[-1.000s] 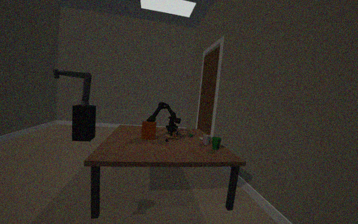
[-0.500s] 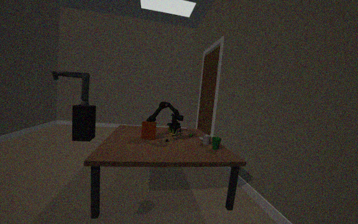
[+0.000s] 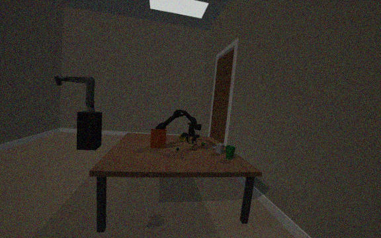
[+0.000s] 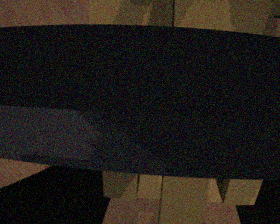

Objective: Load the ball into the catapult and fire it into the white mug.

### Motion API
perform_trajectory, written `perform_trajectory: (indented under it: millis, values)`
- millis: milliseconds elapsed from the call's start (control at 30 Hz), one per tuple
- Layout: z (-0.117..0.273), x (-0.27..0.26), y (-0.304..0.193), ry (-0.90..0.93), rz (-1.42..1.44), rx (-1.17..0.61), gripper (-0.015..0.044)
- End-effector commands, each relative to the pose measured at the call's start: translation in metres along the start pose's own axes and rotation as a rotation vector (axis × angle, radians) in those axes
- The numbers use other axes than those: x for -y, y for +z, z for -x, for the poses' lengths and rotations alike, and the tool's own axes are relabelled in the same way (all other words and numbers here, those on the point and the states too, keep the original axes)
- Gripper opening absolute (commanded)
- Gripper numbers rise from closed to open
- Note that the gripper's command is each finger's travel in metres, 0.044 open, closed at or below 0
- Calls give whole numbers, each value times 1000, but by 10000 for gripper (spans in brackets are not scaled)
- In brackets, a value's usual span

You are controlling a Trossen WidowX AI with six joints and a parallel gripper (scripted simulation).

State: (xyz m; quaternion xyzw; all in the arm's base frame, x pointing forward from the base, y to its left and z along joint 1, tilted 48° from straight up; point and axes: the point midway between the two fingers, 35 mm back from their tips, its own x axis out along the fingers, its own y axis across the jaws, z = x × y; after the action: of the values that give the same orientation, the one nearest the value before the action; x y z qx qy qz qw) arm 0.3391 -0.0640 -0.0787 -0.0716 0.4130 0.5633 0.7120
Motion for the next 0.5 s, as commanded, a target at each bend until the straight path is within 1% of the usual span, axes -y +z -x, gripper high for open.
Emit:
perform_trajectory:
  millis: [0, 467]
  values:
    - [1, 22, -11, -8, 113, 0, 0]
    - [-4, 26, -11, -9, 117, 0, 0]
